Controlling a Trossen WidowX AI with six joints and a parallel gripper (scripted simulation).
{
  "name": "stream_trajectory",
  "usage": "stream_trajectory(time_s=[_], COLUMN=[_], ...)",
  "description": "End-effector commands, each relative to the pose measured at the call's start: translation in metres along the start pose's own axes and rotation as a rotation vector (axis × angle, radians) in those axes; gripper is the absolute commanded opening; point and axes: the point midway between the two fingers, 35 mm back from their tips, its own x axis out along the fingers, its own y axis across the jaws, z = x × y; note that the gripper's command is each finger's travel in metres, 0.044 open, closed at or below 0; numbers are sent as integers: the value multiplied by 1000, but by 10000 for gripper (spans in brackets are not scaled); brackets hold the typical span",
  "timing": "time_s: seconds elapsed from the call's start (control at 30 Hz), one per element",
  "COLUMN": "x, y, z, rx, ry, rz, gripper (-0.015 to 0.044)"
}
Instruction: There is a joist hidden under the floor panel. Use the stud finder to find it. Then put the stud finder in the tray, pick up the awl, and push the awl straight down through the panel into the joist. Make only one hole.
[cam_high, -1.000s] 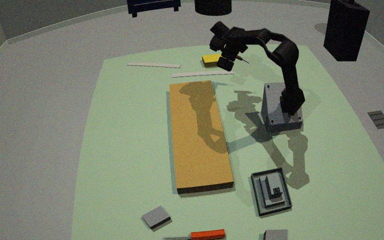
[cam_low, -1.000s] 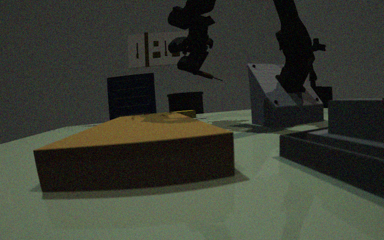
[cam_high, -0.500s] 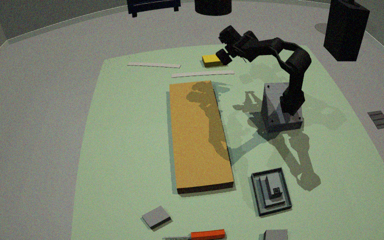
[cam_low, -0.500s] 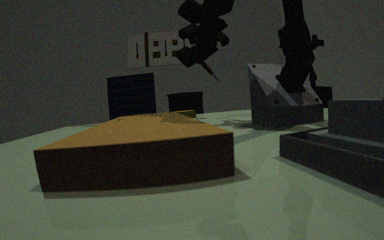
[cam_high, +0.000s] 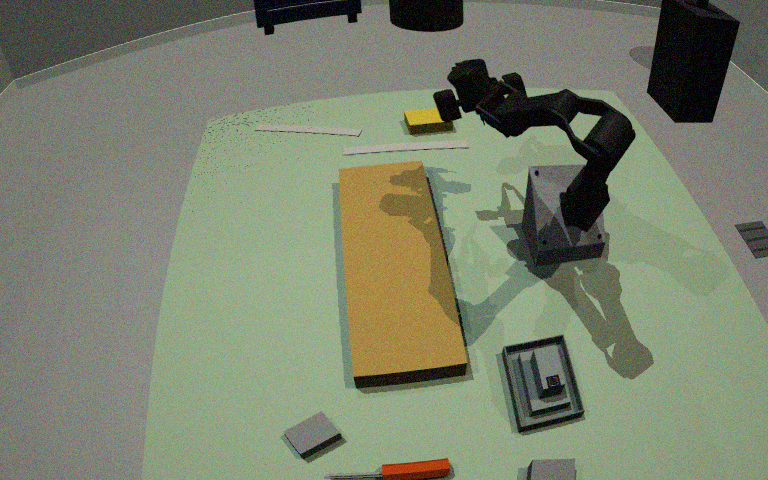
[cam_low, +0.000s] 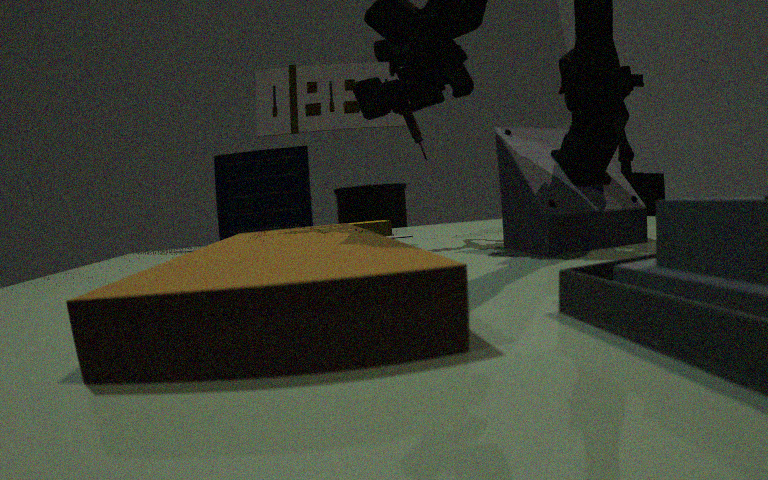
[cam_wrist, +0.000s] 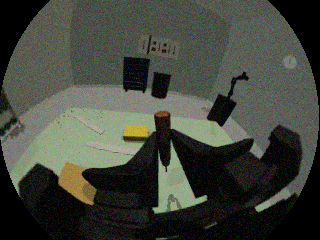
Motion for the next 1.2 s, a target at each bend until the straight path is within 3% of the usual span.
stream_trajectory(time_s=[0.0, 0.6, 1.17], x=[-5, -53, -125], y=[18, 103, 176], z=[9, 5, -14], rx=[22, 73, 174], ry=[-10, -12, -79], rz=[1, -14, -24], gripper=[0, 0, 0])
